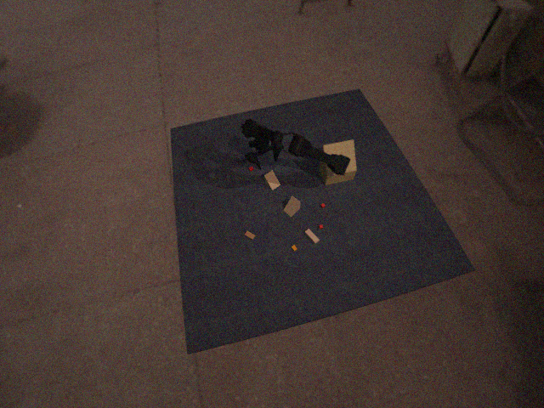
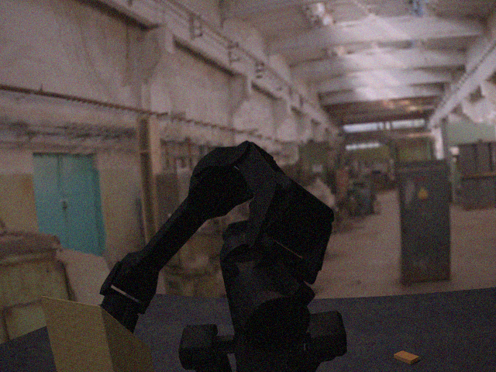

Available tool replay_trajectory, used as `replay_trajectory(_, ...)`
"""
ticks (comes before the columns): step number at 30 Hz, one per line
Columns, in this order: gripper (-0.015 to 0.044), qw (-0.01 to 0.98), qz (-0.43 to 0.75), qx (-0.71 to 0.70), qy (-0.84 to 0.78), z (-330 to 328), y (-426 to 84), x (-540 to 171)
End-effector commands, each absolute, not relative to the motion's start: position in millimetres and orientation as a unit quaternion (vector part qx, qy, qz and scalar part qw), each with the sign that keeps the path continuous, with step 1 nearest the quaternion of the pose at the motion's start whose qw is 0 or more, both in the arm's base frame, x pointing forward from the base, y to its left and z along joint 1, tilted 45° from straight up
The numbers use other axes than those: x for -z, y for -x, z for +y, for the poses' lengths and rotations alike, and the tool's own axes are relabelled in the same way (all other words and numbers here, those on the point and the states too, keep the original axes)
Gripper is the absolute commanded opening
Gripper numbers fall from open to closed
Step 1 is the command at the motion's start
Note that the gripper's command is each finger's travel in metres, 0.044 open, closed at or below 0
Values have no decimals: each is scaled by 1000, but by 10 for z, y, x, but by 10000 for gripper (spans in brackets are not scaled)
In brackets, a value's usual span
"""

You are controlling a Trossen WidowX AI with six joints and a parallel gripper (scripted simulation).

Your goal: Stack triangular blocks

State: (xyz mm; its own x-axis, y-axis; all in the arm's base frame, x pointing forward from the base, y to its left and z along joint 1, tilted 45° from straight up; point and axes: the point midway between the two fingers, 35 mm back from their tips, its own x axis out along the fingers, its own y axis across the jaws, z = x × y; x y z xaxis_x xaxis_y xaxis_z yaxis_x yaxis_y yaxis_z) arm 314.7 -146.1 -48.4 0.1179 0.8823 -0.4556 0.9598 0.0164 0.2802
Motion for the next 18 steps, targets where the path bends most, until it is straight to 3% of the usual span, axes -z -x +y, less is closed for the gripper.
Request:
replay_trajectory(1, 440, 275, 653, 32, -705, -1422, -3236, 514)
replay_trajectory(18, 440, 273, 662, 28, -698, -1269, -3271, 588)
